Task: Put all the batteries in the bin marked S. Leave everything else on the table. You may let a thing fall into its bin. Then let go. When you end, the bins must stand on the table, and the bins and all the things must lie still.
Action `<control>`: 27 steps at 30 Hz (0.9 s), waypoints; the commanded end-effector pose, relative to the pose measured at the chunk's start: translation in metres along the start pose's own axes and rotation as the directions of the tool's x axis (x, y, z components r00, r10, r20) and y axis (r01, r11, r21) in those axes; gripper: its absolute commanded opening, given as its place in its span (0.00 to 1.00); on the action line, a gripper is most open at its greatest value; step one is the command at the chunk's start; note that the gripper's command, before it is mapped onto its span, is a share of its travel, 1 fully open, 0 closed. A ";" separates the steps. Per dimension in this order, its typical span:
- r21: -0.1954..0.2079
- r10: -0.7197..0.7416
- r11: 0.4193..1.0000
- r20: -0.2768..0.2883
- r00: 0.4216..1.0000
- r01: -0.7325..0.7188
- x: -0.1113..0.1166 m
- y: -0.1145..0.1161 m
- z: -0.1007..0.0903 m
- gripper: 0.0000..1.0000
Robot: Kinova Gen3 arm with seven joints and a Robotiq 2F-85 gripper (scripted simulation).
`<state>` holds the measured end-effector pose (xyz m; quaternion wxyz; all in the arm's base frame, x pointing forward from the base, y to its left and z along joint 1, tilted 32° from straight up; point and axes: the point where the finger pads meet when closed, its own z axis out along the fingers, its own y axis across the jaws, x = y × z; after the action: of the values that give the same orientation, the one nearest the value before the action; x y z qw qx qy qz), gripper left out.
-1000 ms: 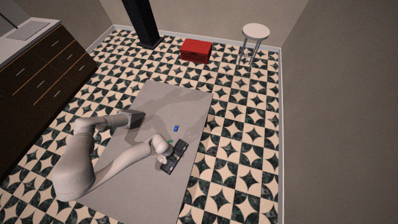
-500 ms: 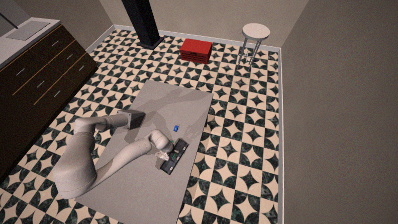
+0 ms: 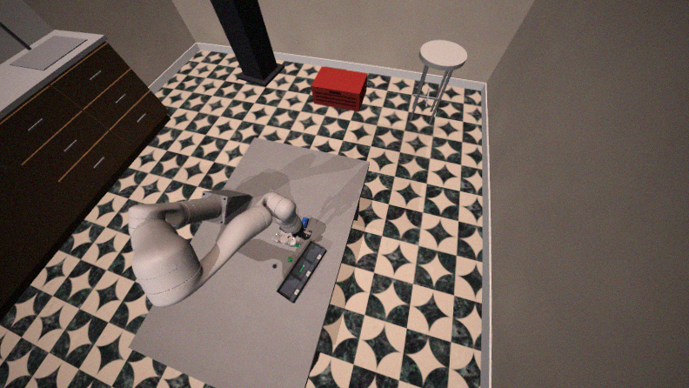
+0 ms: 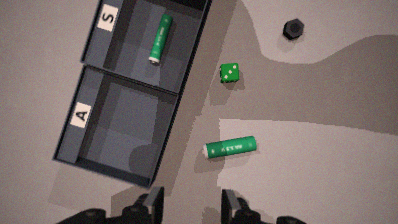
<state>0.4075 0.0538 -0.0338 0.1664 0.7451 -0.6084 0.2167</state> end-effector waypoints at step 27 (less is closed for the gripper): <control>0.001 -0.028 1.000 0.000 1.000 0.028 -0.091 0.027 -0.006 0.42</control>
<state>0.3643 0.1273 -0.0779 0.1702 0.7539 -0.5972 0.2146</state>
